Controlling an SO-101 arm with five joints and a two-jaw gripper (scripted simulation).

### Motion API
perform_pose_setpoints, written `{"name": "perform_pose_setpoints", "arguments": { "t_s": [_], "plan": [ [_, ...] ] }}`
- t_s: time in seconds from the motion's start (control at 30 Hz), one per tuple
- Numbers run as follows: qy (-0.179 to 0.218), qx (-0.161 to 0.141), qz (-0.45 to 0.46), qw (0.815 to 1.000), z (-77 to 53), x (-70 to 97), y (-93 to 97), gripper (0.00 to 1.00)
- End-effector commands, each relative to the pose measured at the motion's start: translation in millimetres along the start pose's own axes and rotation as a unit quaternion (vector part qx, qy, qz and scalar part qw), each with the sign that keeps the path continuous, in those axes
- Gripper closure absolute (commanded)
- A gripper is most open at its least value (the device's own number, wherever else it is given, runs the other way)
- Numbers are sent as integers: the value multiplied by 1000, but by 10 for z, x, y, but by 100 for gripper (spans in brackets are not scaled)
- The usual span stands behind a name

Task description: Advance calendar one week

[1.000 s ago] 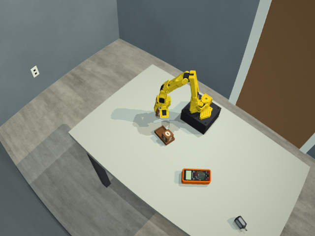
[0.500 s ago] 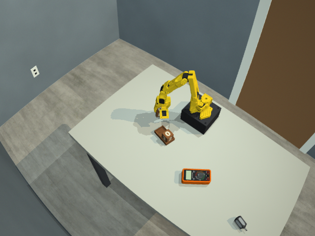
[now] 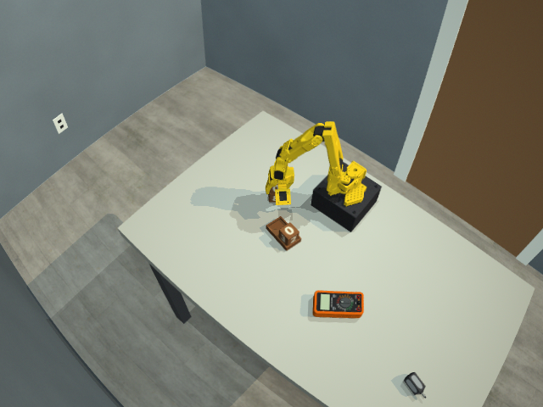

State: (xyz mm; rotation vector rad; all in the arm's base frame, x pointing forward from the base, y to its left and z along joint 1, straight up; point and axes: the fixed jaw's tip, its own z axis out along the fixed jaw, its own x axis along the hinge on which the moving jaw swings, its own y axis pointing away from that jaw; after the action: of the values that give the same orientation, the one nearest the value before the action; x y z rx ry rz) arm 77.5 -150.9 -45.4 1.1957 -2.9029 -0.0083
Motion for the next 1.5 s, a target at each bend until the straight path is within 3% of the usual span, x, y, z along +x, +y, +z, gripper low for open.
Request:
{"name": "perform_pose_setpoints", "arguments": {
  "t_s": [0.0, 0.33, 1.47],
  "plan": [
    [-4, -10, 1, 1000, 33, -1, 51, 99],
    [-4, -10, 1, 1000, 33, -1, 51, 76],
    [-4, -10, 1, 1000, 33, -1, 51, 64]
  ]
}}
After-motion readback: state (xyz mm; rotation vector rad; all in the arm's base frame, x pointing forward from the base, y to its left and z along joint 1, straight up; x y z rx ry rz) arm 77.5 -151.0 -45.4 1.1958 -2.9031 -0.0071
